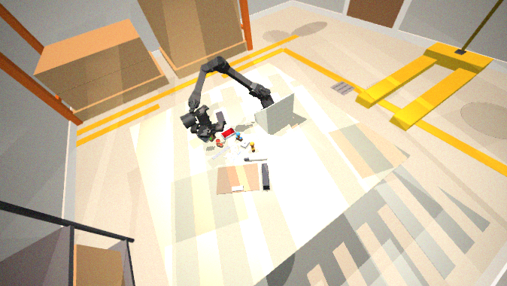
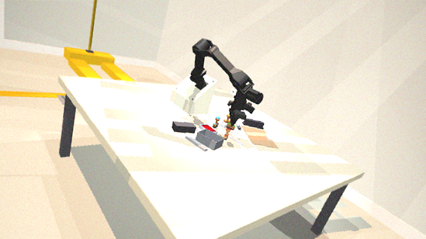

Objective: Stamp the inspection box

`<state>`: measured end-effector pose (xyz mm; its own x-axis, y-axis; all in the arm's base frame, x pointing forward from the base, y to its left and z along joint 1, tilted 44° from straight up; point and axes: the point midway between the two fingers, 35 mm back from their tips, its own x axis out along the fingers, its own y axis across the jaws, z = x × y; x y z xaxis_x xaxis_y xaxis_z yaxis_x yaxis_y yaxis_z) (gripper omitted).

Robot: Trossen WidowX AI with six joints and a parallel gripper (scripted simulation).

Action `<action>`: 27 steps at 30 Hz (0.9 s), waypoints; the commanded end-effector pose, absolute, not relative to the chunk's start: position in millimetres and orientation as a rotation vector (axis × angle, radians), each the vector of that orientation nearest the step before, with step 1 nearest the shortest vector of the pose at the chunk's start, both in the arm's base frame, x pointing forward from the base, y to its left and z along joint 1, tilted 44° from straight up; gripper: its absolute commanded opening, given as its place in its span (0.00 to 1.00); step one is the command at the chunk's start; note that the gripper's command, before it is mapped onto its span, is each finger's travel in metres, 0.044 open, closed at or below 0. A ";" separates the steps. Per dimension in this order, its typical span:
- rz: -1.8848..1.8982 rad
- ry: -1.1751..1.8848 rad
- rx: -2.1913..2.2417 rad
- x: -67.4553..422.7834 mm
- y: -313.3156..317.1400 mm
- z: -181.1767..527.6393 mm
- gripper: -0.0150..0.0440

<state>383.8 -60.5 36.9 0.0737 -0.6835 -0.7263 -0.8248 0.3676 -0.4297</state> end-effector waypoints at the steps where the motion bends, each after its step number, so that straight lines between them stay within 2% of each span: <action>1: 0.180 1.657 -1.375 387.2 -75.1 52.4 0.25; 27: 0.180 1.657 -1.375 391.0 -99.5 26.8 0.25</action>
